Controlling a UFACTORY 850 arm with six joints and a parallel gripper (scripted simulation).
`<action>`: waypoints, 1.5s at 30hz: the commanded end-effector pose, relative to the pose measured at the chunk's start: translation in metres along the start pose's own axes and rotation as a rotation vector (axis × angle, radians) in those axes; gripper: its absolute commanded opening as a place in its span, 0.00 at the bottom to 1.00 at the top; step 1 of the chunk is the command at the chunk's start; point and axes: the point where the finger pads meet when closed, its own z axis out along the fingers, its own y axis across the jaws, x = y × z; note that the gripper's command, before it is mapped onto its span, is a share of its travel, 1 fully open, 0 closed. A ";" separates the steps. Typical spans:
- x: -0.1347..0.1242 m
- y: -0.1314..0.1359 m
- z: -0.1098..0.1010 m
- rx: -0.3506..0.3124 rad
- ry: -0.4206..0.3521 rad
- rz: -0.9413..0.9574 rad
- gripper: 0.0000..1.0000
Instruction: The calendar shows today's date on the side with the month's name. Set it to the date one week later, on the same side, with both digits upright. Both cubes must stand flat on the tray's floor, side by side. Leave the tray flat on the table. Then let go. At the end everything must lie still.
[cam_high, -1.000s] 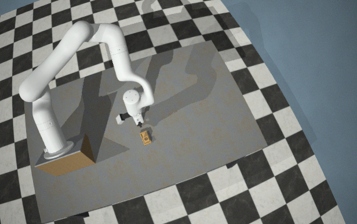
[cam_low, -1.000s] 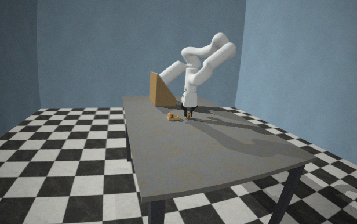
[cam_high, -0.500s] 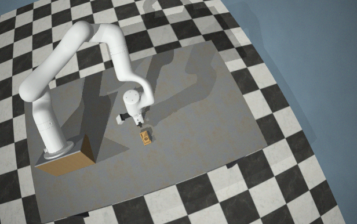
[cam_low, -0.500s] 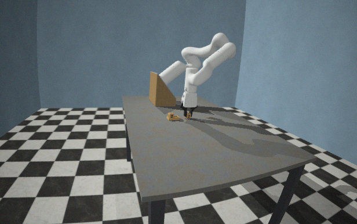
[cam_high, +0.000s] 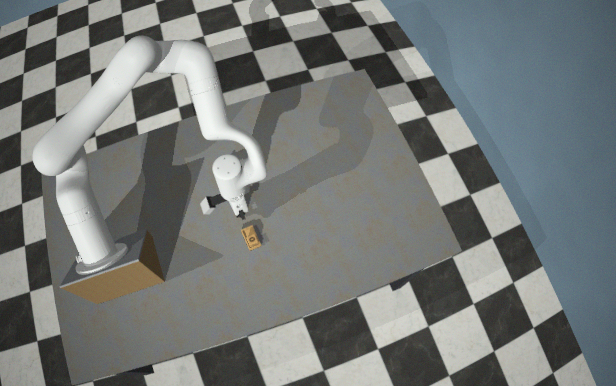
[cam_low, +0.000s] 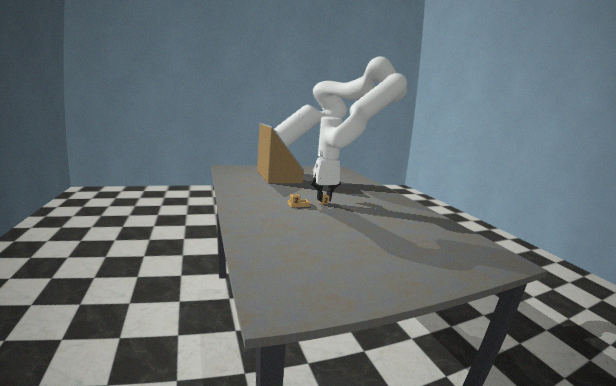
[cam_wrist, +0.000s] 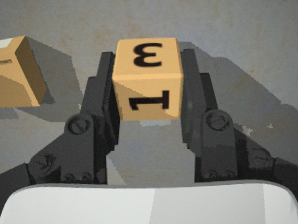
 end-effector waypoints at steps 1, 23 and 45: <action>-0.001 0.000 -0.001 0.000 -0.001 0.000 0.29; -0.001 0.000 0.003 0.000 -0.001 0.000 0.29; -0.001 0.000 0.004 0.000 -0.001 0.000 0.29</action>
